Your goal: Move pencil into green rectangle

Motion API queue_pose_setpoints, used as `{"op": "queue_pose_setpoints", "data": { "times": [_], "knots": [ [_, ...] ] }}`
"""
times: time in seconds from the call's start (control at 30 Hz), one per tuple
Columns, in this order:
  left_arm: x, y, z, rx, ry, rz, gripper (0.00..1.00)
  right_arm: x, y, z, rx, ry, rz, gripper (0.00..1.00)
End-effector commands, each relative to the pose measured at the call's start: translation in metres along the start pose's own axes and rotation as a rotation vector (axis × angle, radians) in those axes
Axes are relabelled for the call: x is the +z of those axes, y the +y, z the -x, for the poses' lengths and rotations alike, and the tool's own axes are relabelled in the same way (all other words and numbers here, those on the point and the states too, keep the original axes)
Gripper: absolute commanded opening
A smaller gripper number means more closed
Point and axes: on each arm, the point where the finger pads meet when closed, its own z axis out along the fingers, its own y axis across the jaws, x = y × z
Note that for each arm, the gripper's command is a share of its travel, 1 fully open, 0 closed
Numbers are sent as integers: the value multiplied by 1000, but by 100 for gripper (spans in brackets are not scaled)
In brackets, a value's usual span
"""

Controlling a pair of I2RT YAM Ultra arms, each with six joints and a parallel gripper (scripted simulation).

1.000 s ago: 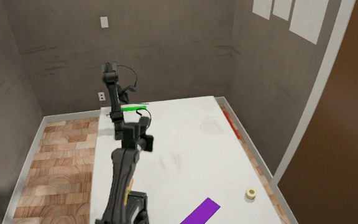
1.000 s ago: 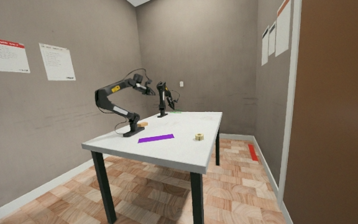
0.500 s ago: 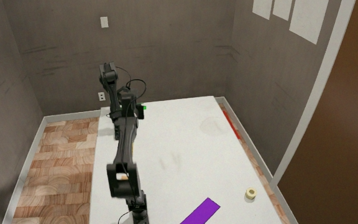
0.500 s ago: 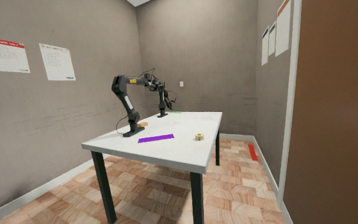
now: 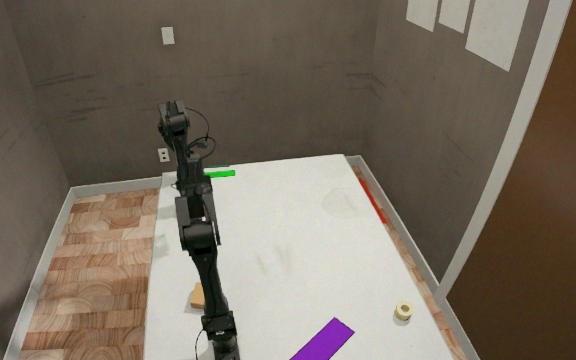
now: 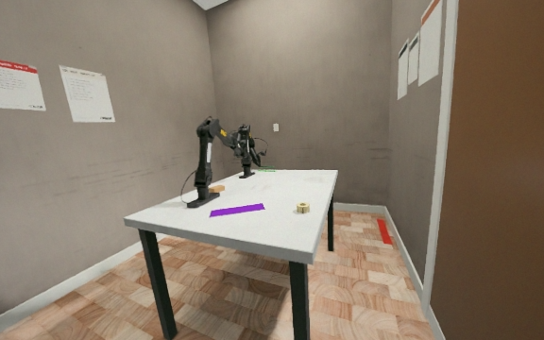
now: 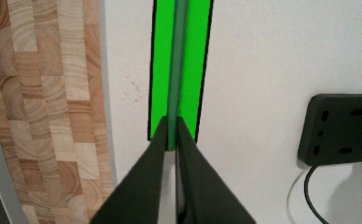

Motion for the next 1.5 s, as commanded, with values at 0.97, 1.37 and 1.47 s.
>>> {"op": "queue_pose_setpoints", "data": {
  "times": [0.97, 1.37, 1.47],
  "knots": [
    [24, -3, -7, -4, -27, -3, 0, 10, 8, 35, -21, -82, 26, 34],
    [28, -3, -12, -6, -20, -5, 0, 10, 8, 35, -21, -82, 26, 34],
    [29, -3, -13, -6, -19, -4, 0, 10, 8, 35, -21, -82, 26, 34]
  ]
}}
